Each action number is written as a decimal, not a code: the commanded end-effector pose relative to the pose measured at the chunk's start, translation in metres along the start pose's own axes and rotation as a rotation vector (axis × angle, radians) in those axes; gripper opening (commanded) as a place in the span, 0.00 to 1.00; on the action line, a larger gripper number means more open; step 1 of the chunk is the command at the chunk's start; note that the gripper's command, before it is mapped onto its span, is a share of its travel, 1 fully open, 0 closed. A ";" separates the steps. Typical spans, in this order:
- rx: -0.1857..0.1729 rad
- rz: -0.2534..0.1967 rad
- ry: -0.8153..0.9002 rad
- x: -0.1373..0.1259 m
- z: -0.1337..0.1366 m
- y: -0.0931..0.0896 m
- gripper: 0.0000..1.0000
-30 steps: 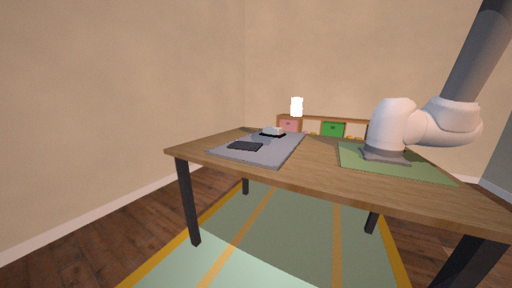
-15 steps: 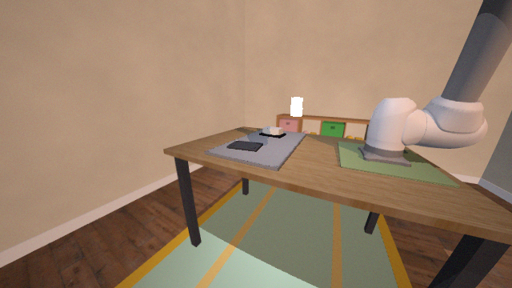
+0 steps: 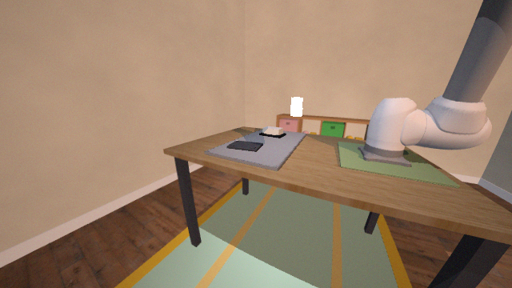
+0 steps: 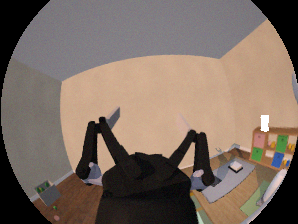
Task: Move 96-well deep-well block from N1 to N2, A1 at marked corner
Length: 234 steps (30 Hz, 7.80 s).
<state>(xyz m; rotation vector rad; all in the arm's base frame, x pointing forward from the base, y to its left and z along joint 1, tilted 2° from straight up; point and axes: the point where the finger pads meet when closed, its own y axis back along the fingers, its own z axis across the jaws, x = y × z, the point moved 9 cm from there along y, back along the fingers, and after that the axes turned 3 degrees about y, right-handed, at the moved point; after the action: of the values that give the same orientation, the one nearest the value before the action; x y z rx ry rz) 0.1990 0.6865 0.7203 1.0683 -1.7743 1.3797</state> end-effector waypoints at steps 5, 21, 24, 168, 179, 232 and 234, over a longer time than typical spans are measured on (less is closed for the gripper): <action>-0.026 -0.024 0.057 -0.015 0.006 -0.015 1.00; -0.086 -0.093 0.191 -0.060 0.028 -0.056 1.00; -0.086 -0.093 0.191 -0.070 0.034 -0.065 1.00; -0.496 -1.218 1.044 -0.385 0.451 -0.295 1.00; -0.500 -1.335 1.049 -0.399 0.491 -0.299 1.00; -0.401 -1.914 0.816 -0.458 0.717 -0.282 1.00; -0.376 -1.963 0.758 -0.458 0.730 -0.283 1.00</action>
<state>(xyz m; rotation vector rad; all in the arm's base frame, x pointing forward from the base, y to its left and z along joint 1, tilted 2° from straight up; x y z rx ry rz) 0.6575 0.0510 0.2790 1.0596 0.0246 0.0546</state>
